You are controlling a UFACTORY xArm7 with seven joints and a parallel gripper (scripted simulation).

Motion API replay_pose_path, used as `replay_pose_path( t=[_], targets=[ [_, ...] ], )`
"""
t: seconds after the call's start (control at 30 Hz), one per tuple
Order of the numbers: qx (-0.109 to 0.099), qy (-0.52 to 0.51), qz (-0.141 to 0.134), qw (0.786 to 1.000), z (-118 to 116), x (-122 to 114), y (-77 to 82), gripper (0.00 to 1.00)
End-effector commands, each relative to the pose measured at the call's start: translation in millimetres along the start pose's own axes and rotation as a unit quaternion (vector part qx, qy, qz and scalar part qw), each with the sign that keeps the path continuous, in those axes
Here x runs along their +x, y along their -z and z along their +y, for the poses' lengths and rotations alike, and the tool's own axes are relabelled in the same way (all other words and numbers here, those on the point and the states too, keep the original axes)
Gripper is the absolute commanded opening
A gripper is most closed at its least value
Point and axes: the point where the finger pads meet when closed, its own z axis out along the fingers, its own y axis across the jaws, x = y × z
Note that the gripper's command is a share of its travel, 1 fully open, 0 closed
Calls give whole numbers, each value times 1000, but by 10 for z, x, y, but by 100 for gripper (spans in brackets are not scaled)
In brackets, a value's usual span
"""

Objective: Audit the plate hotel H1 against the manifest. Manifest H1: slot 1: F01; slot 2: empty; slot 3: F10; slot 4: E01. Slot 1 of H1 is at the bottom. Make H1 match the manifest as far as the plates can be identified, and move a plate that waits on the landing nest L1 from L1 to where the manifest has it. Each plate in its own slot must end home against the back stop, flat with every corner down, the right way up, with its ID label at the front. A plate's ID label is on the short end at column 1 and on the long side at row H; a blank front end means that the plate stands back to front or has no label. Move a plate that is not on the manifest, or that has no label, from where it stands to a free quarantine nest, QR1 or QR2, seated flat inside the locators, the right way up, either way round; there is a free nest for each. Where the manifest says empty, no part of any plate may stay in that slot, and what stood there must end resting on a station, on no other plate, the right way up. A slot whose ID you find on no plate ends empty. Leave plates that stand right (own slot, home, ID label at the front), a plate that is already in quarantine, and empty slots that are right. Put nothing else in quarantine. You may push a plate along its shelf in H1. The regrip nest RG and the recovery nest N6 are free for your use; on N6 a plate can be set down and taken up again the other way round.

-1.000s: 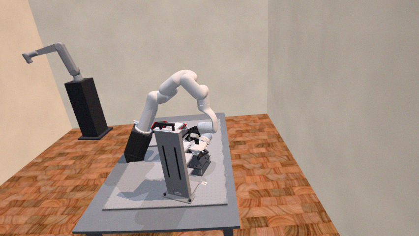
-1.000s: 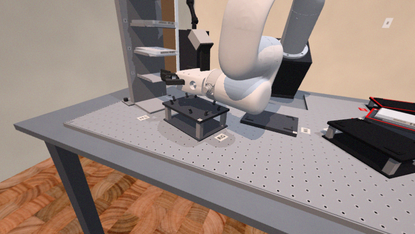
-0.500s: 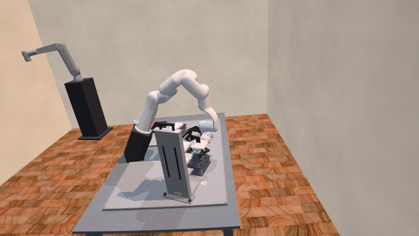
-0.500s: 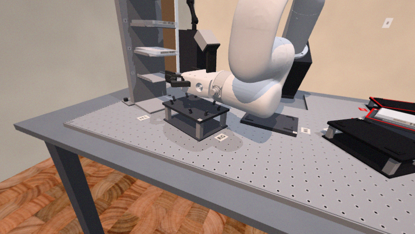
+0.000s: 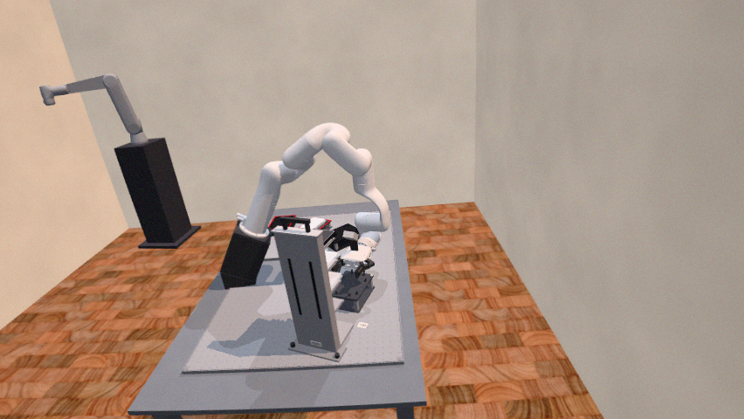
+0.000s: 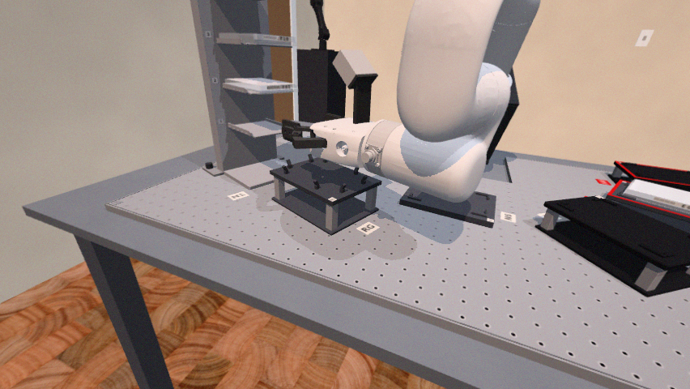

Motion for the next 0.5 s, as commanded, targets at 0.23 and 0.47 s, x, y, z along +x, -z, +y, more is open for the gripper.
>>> replay_pose_path(
  t=[0.23,0.47],
  targets=[
    [0,-1,1,1000,7,223,15,100],
    [0,-1,1,1000,17,356,15,100]
  ],
)
